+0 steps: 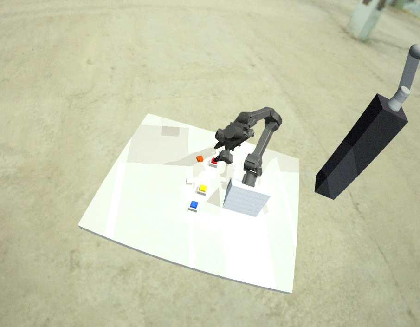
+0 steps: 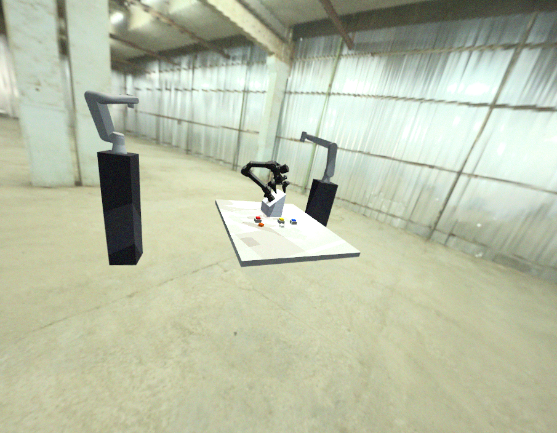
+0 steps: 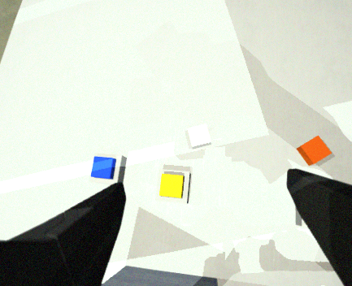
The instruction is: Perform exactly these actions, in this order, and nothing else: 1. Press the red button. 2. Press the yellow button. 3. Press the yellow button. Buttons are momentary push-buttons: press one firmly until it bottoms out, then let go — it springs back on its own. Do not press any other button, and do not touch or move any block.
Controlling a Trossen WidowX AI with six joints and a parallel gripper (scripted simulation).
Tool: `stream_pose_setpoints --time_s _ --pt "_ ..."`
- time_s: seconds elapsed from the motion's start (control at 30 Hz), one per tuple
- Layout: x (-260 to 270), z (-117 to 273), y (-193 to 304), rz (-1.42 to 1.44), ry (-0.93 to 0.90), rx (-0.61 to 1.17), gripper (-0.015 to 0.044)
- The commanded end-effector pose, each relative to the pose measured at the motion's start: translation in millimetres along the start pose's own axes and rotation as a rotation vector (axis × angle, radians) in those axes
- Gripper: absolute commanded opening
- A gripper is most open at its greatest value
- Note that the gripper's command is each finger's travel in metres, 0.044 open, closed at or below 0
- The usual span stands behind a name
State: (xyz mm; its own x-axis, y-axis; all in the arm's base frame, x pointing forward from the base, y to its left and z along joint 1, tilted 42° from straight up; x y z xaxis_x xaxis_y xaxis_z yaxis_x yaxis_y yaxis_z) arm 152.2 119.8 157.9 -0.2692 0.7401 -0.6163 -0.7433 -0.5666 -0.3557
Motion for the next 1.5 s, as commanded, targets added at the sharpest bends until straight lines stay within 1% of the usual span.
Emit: stream_pose_setpoints --time_s 0.0,0.27,0.53,0.7,0.83,0.9,1.0,1.03,1.3,1.33,1.47 --pt "-1.1 -0.9 -0.3 -0.001 0.002 0.004 0.04" --pt "-52.9 -41.4 -1.5 -0.049 0.072 0.204 0.04" --pt "-116.1 -77.8 21.4 -0.111 0.112 0.421 0.04" --pt "-154.1 -93.0 47.5 -0.153 0.121 0.549 0.04" --pt "-159.1 -94.5 51.7 -0.159 0.121 0.566 0.04" --pt "-159.6 -104.0 56.2 -0.16 0.119 0.566 0.0348" --pt "-162.8 -138.3 78.7 -0.16 0.121 0.566 0.0269" --pt "-163.5 -144.0 83.6 -0.159 0.124 0.566 0.0242" --pt "-163.7 -145.8 85.3 -0.158 0.124 0.566 0.0032" --pt "-163.7 -145.8 85.3 -0.158 0.124 0.566 0.002" --pt "-163.7 -145.8 85.3 -0.158 0.124 0.566 0.002"
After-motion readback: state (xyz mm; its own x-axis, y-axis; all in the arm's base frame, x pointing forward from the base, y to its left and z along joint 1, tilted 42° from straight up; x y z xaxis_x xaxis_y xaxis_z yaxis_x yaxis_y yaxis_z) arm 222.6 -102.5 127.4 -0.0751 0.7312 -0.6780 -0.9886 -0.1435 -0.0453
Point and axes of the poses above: the point midway between the two fingers, 35 mm back from their tips, its own z axis back along the fingers, its own x axis across the jaws, y = z × x, the point moved 4 cm from there along z, back along the fingers, and after that the axes turned 1 degree about -z, right-handed, at the moved point
